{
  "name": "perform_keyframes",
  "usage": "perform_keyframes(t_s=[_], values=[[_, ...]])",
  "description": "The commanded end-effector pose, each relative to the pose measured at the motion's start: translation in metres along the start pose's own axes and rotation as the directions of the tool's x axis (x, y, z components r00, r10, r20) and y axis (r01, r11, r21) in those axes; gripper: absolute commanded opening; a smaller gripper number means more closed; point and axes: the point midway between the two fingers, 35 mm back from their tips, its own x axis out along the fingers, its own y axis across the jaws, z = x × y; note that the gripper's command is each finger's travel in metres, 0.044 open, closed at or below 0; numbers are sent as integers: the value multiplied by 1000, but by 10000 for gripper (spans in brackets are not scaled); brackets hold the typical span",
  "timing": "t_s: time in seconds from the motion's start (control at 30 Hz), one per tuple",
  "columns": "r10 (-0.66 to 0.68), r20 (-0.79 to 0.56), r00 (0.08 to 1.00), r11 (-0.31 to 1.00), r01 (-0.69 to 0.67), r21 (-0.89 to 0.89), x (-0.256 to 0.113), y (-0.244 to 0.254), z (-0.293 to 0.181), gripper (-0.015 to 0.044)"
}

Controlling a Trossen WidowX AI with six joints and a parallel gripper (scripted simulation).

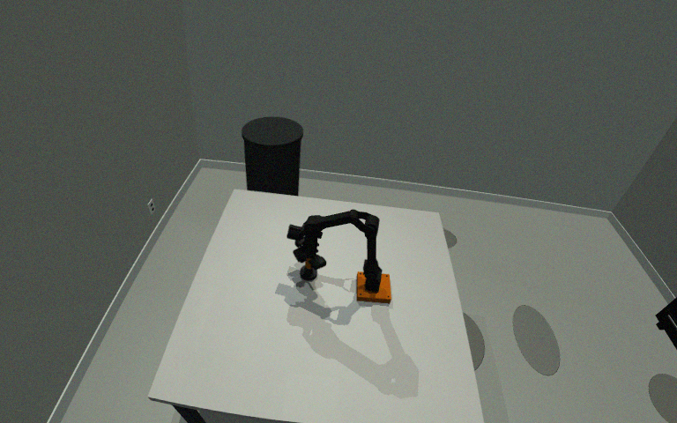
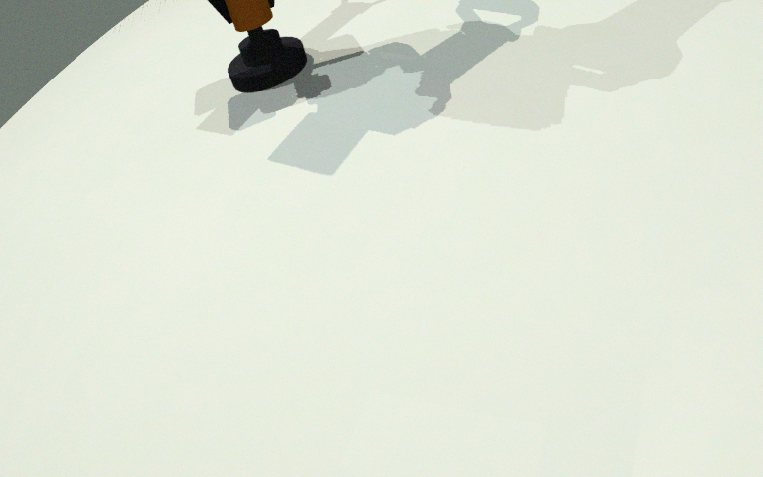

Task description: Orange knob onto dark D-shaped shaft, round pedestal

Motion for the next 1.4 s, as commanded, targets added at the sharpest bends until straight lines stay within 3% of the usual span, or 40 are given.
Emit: perform_keyframes(t_s=[0.0,1.23,1.37], values=[[-6,6,1000,994,6,-108,-3,-3,3,0],[-5,6,1000,994,6,-108,-2,2,-2,0],[-5,6,1000,981,6,-193,-3,3,-2,0]])
